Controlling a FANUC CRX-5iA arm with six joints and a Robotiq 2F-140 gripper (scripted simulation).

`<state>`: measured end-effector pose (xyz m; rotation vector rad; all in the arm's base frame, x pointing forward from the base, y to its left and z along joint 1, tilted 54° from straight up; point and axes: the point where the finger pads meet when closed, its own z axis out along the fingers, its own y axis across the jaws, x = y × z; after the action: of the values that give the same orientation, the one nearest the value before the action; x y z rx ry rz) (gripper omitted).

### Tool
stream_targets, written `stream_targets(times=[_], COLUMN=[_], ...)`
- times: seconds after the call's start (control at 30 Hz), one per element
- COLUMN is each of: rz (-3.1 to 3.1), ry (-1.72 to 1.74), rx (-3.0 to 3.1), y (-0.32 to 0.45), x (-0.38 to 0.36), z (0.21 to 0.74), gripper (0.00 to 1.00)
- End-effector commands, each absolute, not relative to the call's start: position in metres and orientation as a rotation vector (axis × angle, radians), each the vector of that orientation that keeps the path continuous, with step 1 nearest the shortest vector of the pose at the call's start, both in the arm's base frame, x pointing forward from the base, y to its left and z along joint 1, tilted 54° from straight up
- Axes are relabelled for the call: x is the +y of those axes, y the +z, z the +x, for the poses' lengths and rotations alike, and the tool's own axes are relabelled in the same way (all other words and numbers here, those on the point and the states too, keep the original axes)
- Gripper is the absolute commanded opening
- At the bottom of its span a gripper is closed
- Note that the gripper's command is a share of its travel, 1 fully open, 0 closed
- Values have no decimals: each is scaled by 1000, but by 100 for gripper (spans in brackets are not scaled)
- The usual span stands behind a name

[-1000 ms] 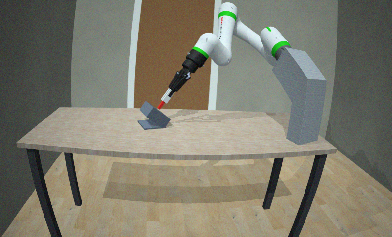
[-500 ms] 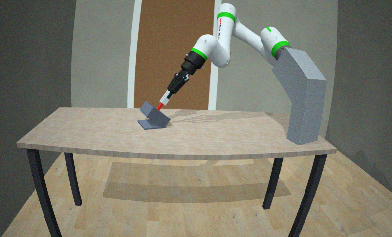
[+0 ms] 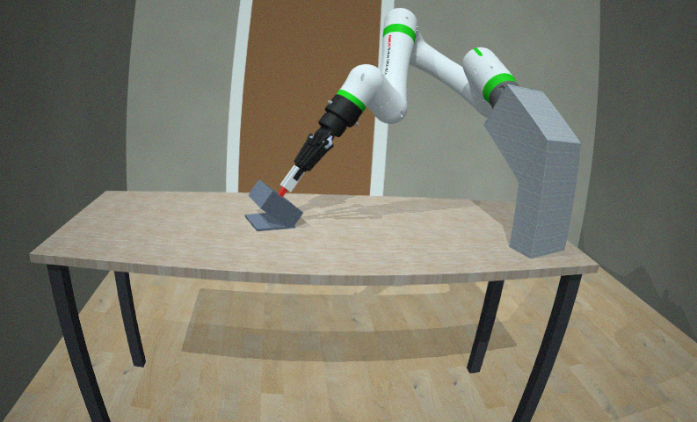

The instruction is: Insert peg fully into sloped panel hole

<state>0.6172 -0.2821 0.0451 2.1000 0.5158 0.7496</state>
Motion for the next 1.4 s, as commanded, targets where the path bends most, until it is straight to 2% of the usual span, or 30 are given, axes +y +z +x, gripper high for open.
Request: stream_targets(times=[0.0, 0.53, 1.37], rz=[2100, 2100, 2100], ry=[750, 750, 750], rx=[516, 516, 516], y=[44, 42, 47], x=[-284, -285, -280], z=[619, 621, 616], gripper=[0, 0, 41])
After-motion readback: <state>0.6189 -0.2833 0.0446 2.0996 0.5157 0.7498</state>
